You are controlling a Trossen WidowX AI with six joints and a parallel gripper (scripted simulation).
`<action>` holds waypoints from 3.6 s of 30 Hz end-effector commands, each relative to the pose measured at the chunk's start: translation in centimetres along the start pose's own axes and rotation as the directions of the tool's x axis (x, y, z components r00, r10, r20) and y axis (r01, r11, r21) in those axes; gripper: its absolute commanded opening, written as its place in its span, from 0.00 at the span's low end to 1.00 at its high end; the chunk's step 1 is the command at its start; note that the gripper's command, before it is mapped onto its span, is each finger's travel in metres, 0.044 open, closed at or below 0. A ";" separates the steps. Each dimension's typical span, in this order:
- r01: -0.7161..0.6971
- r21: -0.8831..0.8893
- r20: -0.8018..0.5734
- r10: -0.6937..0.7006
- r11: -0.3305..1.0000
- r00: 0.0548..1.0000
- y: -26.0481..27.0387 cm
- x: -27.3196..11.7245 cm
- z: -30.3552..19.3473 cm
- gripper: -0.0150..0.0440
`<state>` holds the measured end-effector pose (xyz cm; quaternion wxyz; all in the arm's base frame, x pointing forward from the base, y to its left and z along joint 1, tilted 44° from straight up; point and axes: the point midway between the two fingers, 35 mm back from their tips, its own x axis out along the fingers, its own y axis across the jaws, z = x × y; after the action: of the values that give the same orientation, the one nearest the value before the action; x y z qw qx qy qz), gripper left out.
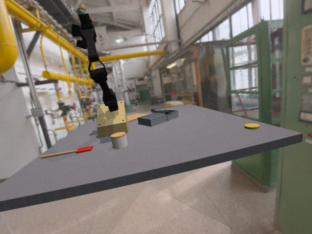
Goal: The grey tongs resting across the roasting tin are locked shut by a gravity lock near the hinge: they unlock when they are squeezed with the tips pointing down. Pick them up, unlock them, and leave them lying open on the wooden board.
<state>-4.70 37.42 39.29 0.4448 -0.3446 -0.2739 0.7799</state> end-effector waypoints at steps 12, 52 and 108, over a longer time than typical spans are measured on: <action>0.330 0.611 -0.520 0.050 0.720 0.853 -0.9 1.6 -20.5 1.00; 0.007 -0.929 -0.350 0.875 -0.370 -0.334 32.3 -31.2 -57.9 1.00; -0.101 -0.933 -0.289 0.887 -0.346 -0.361 39.2 -34.3 -60.2 1.00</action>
<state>35.68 -2.69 -15.75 -0.6594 -0.1657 -0.3971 0.6165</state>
